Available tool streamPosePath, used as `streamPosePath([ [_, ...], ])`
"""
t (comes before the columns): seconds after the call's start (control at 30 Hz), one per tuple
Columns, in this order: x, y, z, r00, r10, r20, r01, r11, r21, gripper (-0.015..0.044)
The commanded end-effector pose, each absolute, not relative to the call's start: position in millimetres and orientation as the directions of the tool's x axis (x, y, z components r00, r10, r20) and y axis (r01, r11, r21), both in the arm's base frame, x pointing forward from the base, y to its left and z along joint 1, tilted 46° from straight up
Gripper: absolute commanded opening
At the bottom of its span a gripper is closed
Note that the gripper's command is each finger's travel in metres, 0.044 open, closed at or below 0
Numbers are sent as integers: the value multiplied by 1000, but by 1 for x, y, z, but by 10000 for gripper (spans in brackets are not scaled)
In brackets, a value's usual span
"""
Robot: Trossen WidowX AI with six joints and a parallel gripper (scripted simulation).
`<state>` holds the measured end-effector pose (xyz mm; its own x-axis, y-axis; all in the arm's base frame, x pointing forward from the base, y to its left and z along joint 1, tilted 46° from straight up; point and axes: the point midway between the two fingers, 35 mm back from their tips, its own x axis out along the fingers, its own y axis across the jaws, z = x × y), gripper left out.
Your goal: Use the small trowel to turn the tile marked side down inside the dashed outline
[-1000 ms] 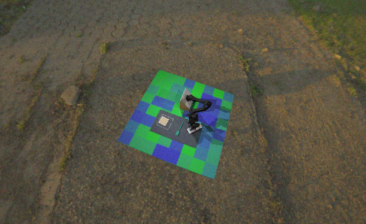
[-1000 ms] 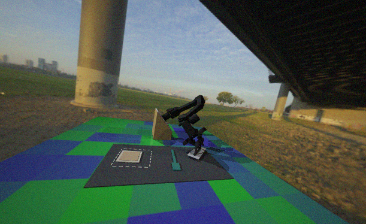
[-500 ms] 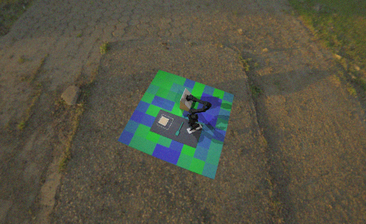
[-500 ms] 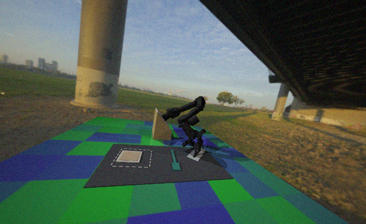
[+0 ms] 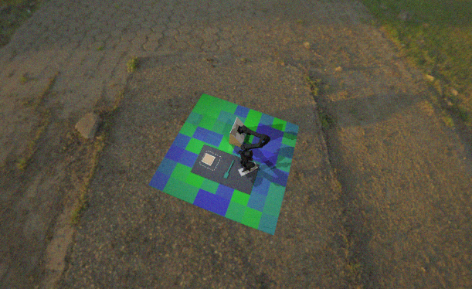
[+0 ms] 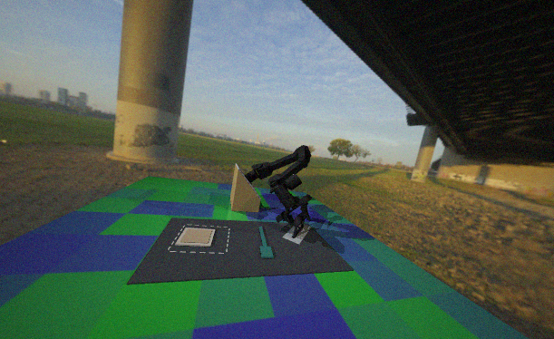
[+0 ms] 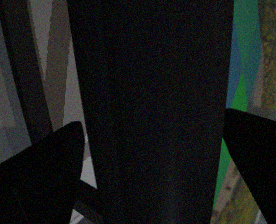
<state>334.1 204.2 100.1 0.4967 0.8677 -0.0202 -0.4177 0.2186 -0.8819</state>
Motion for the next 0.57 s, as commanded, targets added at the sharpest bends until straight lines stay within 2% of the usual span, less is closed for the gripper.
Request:
streamPosePath([
  [0.0,329,193,100,496,868,-21,-418,218,-882,300],
  [0.4,305,152,101,494,869,-25,-420,214,-882,300],
  [0.53,295,118,117,496,868,-36,-424,206,-882,300],
])
